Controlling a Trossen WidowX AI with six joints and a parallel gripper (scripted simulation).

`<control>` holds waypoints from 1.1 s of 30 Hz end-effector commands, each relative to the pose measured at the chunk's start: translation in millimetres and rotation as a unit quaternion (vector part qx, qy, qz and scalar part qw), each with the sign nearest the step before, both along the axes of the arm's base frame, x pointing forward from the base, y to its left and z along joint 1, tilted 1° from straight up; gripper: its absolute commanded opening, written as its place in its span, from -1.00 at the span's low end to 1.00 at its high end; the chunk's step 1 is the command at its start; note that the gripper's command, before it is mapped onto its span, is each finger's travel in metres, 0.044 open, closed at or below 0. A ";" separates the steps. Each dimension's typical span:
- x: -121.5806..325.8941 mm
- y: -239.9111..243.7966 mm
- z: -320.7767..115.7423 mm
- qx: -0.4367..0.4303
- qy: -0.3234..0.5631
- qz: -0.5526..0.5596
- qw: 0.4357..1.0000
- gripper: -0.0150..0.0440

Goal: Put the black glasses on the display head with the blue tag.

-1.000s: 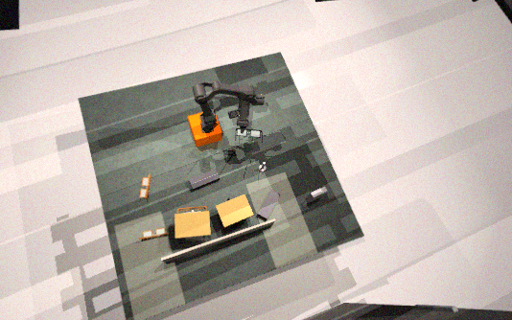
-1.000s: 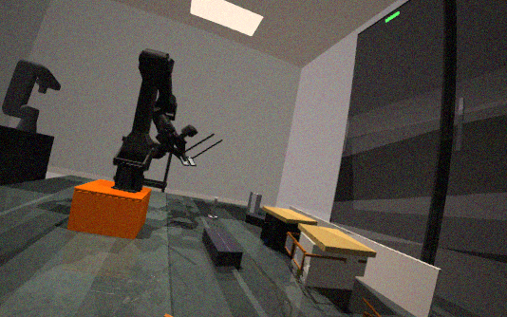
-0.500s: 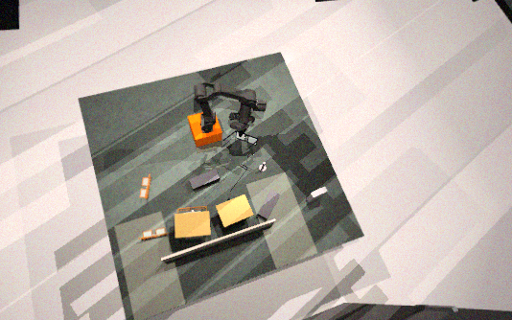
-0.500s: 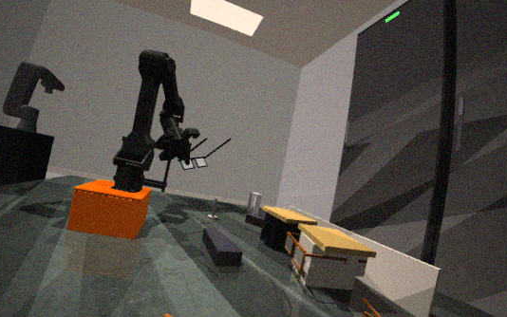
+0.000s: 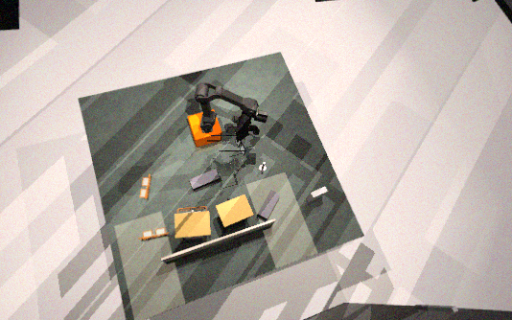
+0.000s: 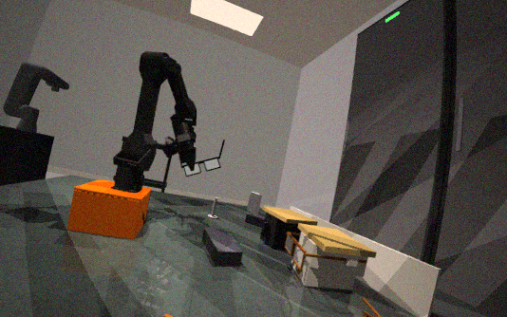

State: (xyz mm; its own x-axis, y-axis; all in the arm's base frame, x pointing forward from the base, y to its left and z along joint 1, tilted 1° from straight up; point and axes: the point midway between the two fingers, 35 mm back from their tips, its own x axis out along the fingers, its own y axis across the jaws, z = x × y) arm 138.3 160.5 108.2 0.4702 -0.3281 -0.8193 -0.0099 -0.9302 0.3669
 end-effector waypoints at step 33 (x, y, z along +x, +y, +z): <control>62.5 -49.9 -25.8 0.258 -0.160 -0.723 0.620 -0.49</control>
State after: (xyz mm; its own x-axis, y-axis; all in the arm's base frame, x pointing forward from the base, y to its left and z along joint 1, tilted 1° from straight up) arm 194.8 115.7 84.5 0.1813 -0.3435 -0.9215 -0.9828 -0.0286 -0.1827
